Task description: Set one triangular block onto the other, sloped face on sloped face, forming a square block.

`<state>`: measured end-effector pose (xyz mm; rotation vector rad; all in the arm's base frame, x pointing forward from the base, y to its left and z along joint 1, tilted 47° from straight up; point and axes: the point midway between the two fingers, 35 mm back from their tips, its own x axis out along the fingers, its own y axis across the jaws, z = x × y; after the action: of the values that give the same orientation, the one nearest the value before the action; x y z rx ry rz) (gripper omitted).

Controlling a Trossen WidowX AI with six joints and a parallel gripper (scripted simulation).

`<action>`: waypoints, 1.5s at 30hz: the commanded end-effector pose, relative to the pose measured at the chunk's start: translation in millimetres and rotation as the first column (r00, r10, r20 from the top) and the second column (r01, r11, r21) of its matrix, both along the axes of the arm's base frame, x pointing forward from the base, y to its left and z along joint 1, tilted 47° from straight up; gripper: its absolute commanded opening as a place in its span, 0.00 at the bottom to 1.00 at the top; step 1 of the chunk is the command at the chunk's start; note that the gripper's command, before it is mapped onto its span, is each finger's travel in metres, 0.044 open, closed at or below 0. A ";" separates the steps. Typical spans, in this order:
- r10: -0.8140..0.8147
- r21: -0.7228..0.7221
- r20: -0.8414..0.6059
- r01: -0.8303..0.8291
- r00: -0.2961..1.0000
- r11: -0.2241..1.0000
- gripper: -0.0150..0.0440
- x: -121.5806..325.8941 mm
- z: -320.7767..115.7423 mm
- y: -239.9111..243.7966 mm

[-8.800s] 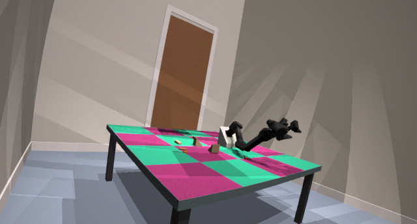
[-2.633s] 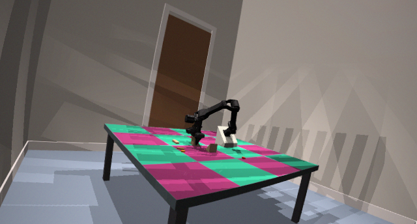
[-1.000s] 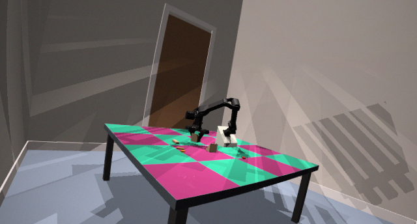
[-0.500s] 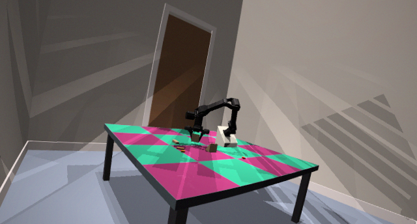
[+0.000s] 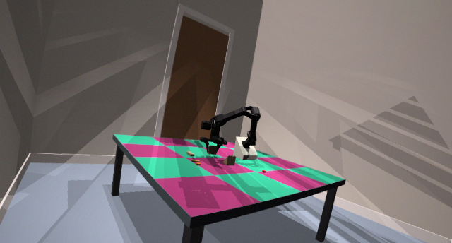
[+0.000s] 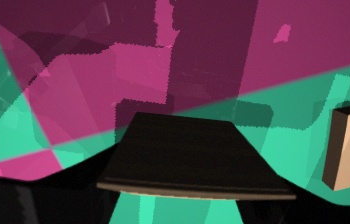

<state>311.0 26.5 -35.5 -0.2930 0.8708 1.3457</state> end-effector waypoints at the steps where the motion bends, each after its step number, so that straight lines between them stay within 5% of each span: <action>1: 0.084 -0.006 0.092 -0.084 0.992 0.996 0.25 0.4 0.8 -0.5; 10: 0.188 -0.018 0.201 -0.188 0.961 0.982 0.25 0.2 0.9 -0.5; 45: 0.188 -0.018 0.201 -0.188 0.961 0.982 0.25 0.2 0.9 -0.5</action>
<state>310.8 26.6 -35.2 -0.5031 0.6883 1.4629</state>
